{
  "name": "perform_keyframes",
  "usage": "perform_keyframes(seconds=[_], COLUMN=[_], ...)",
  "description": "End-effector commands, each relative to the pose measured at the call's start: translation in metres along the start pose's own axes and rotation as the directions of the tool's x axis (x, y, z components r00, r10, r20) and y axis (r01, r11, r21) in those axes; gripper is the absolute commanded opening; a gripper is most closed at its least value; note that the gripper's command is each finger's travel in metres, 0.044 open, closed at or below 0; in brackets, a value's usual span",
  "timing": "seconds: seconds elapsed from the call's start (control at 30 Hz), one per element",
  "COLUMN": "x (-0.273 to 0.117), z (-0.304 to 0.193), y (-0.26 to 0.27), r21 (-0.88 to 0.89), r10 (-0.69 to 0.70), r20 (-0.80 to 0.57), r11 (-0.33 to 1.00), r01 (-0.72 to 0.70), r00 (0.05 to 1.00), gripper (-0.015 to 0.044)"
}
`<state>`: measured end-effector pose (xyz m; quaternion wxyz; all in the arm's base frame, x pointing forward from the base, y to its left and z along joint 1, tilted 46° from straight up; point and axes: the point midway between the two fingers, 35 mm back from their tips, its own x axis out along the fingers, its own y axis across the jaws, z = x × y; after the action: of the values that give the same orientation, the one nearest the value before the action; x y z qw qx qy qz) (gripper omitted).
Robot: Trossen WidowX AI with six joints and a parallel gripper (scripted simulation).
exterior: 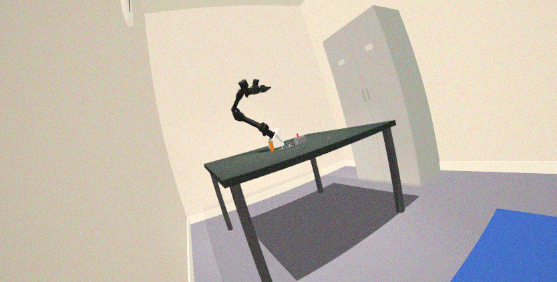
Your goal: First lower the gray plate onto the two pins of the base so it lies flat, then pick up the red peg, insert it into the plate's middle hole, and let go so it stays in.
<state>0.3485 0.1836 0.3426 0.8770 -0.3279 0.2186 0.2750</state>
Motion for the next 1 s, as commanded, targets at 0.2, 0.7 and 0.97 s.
perform_keyframes(seconds=[0.2,0.7,0.97], x=[0.101,0.159,0.170], z=[-0.100,-0.225,-0.285], y=[0.045,0.084,0.100], r21=[0.596,0.468,0.237], r10=[0.086,0.006,-0.106], r20=[-0.474,-0.884,-0.971], r11=[0.764,0.026,-0.388], r01=[0.247,0.883,0.890], r00=[0.876,0.468,0.213], gripper=[0.0440,0.0440,0.0440])
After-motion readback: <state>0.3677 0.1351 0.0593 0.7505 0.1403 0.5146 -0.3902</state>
